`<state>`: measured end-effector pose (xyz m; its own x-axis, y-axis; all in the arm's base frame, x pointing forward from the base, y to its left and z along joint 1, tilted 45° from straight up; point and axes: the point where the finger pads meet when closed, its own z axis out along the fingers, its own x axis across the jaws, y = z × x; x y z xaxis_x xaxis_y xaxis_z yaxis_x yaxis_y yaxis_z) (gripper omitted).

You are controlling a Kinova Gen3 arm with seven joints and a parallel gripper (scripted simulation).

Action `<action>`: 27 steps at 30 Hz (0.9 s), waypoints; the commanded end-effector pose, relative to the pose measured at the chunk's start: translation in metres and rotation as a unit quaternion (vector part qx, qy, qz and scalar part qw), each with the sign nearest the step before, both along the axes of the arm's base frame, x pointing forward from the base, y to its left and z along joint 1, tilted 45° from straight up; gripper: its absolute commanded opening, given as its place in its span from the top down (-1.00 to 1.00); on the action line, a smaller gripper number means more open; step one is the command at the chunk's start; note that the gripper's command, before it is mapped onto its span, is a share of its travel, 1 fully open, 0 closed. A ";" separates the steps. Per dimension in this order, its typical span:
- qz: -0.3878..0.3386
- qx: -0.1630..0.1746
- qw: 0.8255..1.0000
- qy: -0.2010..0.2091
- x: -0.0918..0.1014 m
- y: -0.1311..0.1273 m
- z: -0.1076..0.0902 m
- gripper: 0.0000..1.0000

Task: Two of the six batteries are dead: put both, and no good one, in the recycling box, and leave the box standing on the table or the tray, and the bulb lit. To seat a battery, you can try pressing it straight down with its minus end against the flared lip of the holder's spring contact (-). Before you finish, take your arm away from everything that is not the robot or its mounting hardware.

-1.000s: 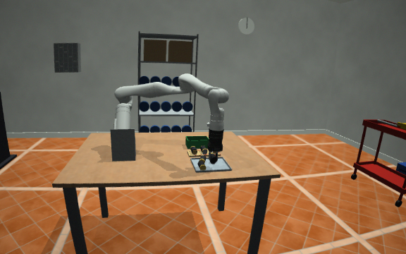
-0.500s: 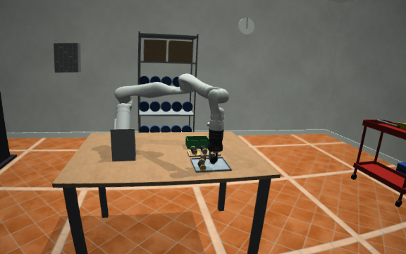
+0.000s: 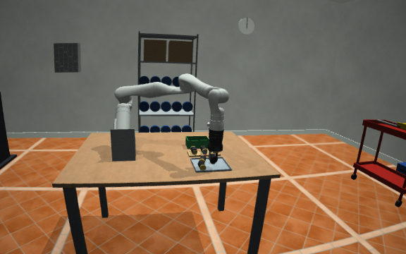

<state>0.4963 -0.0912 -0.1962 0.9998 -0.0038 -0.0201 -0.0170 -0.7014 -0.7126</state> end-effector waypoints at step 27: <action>-0.001 -0.001 1.000 -0.001 0.000 0.031 -0.031 -0.15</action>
<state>0.4982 -0.0633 -0.2242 0.9999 -0.0086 -0.0147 -0.0165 -0.7027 -0.7113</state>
